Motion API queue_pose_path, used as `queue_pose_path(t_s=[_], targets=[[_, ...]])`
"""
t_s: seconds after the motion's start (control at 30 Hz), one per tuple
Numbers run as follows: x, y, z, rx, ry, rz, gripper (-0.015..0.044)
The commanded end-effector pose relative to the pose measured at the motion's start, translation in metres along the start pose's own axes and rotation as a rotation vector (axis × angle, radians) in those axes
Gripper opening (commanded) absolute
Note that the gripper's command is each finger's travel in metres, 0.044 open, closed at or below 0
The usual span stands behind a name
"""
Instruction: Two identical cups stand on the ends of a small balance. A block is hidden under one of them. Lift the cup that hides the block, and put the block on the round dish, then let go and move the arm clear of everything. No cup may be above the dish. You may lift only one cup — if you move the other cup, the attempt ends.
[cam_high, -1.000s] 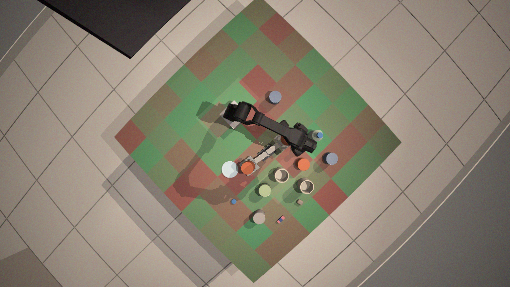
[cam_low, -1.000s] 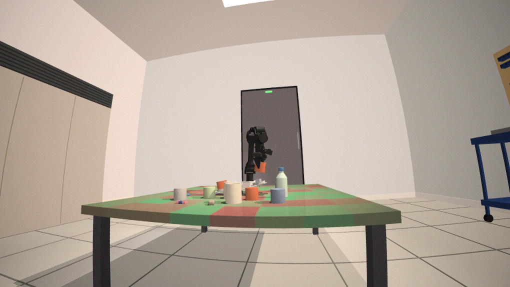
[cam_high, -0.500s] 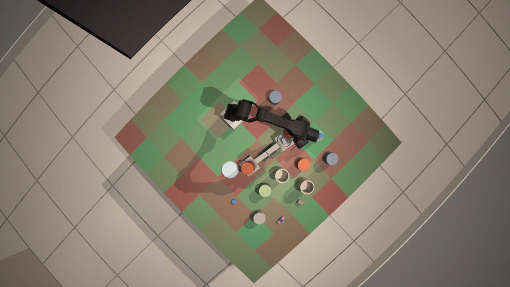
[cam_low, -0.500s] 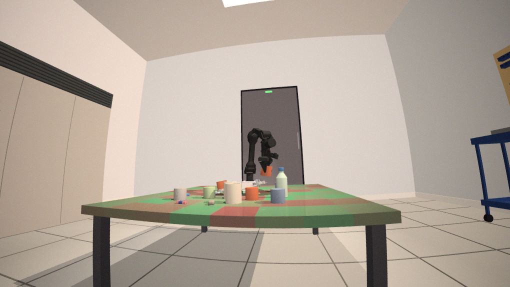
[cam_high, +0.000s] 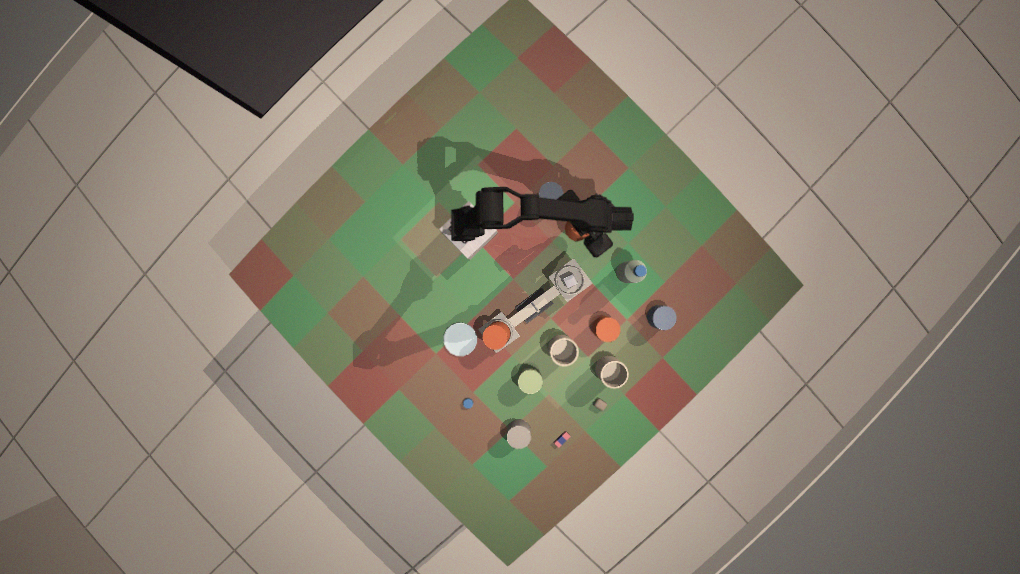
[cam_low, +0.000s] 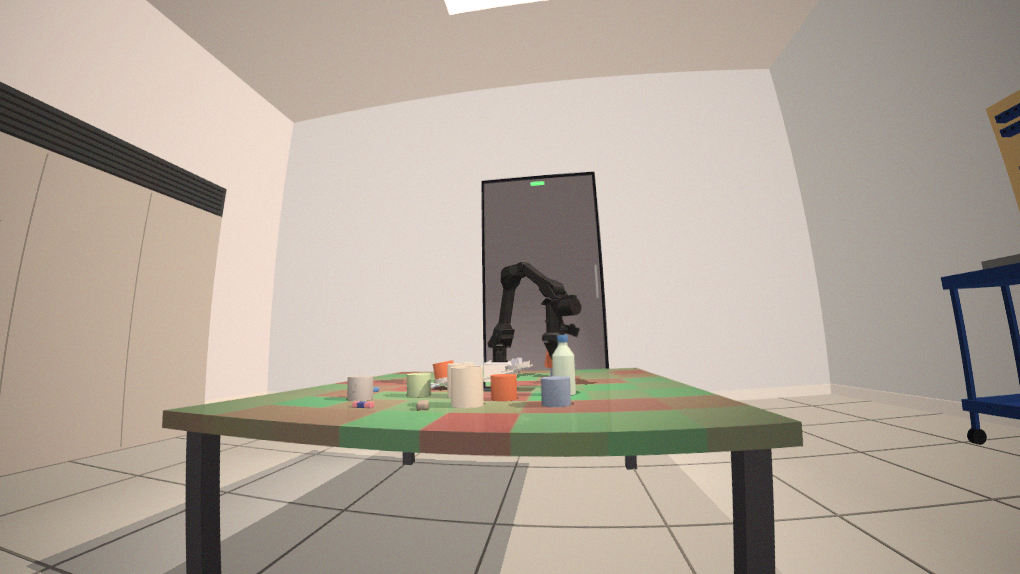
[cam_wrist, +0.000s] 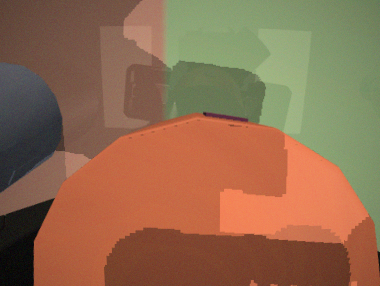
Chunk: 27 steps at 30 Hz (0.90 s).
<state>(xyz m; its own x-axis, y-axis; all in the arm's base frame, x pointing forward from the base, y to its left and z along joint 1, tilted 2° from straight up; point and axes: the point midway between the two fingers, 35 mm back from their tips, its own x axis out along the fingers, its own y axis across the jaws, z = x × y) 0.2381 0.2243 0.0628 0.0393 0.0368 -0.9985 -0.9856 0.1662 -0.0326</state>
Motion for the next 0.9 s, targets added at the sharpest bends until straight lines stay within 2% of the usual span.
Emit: queue_pose_path(t_s=[0.0,0.3,0.83,0.87], targets=[[0.005,0.005,0.004,0.010,-0.005,-0.010,0.0000],[0.042,0.005,0.004,0.010,-0.005,-0.010,0.0000],[0.062,0.005,0.004,0.010,-0.005,-0.009,0.0000],[0.057,0.005,0.004,0.006,-0.004,-0.004,0.0026]])
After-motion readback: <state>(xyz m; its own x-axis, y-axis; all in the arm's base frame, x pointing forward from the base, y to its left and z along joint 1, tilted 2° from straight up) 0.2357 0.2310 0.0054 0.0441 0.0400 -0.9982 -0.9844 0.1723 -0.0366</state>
